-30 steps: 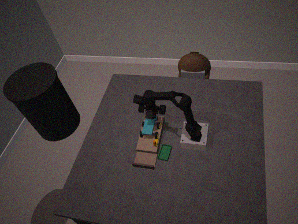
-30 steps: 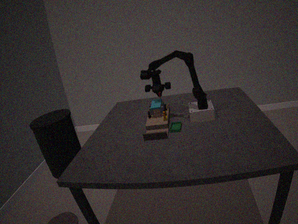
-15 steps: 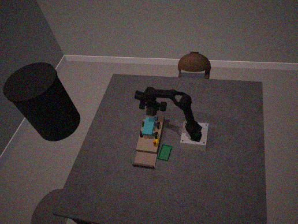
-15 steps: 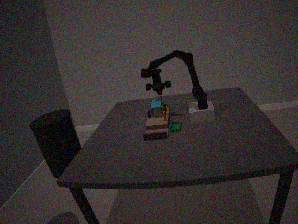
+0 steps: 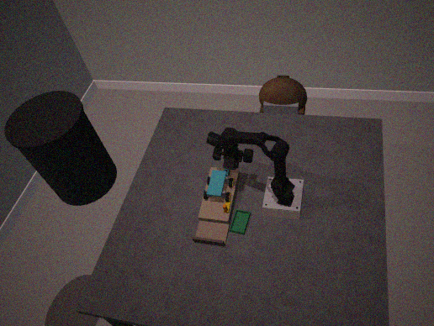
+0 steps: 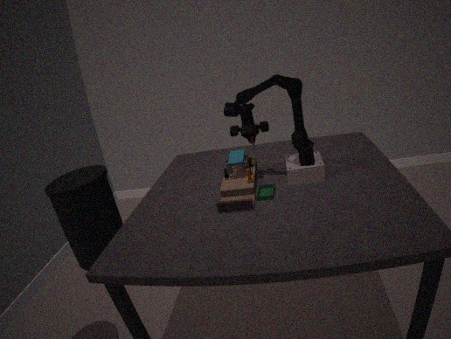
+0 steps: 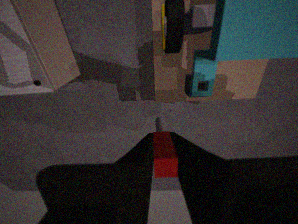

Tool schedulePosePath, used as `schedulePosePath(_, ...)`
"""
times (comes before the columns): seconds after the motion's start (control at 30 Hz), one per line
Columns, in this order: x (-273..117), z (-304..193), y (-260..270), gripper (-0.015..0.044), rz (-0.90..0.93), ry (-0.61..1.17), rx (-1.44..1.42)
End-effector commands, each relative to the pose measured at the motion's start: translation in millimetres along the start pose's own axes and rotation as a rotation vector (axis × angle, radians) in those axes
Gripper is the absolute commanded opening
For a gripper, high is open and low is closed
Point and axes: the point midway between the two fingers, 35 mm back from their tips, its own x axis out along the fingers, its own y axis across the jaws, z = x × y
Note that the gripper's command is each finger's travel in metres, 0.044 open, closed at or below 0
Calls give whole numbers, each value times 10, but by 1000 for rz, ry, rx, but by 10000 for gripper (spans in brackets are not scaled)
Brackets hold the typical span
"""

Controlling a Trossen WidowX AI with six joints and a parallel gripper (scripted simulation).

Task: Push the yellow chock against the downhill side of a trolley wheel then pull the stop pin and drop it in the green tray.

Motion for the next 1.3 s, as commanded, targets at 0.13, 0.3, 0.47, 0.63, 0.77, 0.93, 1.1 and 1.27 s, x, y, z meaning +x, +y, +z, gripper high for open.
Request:
schedulePosePath(0.13, -18, -6, 269, 0, -9, 0, -1)
schedulePosePath(0.3, -21, -6, 335, 0, -9, 0, -1)
schedulePosePath(0.47, -33, 119, 325, 0, -9, -1, -1)
schedulePosePath(0.63, -49, 315, 320, 0, -9, -3, -1)
schedulePosePath(0.77, -63, 470, 313, 0, -9, -4, -1)
schedulePosePath(0.93, -84, 661, 306, 0, -9, -6, -1)
schedulePosePath(1.1, -110, 851, 301, 0, -9, -8, -1)
schedulePosePath(1.27, -142, 1039, 297, 0, -9, -9, -1)
